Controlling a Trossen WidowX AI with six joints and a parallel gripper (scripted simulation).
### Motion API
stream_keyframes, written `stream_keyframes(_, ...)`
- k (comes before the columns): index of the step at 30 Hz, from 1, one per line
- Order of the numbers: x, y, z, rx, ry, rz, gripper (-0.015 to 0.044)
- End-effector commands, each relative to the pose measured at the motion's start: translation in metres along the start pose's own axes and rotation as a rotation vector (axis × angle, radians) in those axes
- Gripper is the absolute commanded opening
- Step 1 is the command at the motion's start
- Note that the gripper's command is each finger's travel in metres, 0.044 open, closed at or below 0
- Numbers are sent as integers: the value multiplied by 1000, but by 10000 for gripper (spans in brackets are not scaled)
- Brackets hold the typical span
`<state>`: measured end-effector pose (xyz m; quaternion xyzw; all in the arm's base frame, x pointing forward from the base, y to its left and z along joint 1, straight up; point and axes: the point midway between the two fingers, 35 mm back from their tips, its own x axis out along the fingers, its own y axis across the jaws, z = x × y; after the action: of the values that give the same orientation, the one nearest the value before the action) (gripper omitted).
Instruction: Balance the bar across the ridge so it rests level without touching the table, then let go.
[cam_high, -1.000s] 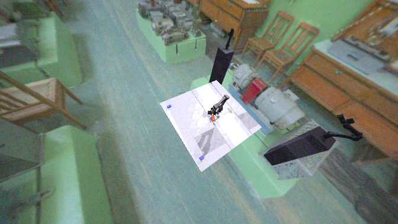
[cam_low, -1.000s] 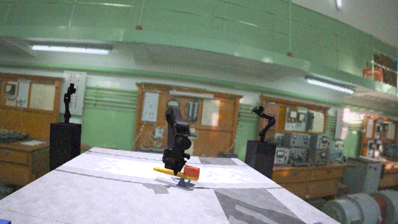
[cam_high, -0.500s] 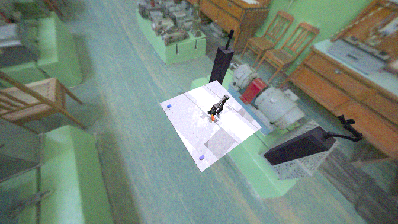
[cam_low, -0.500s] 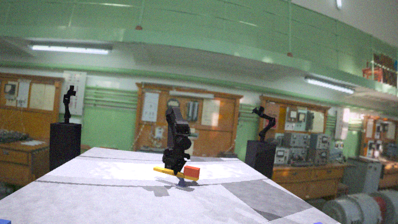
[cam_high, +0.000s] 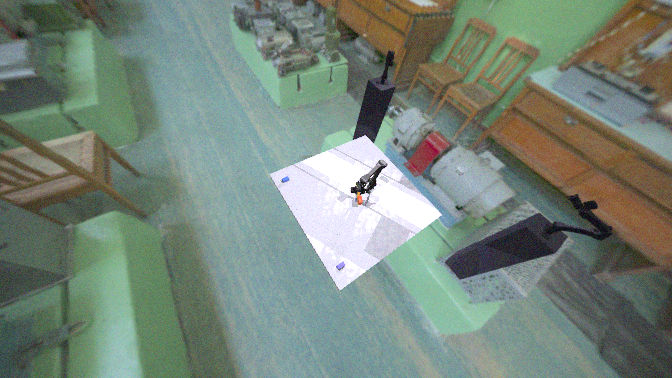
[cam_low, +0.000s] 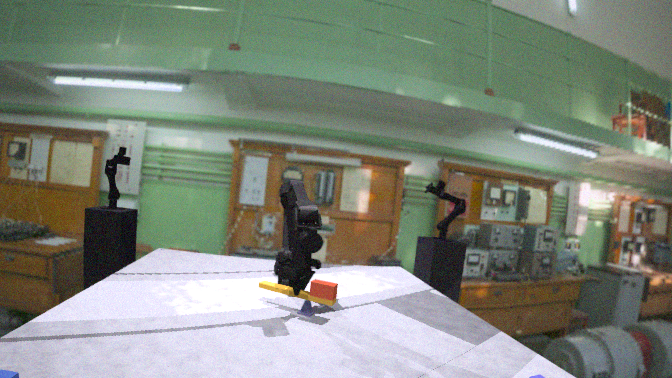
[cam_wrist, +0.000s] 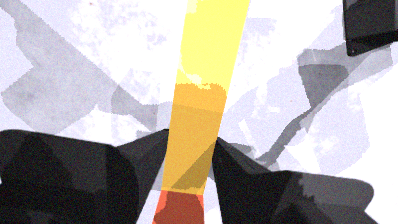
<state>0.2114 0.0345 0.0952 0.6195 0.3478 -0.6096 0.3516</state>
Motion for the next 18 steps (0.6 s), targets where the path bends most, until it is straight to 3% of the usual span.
stream_keyframes(1, 0, 0, 0, 0, 0, 0, 0)
stream_keyframes(4, 0, 0, 0, 0, 0, 0, 0)
stream_keyframes(10, 0, 0, 0, 0, 0, 0, 157)
stream_keyframes(18, 0, 0, 0, 0, 0, 0, 167)
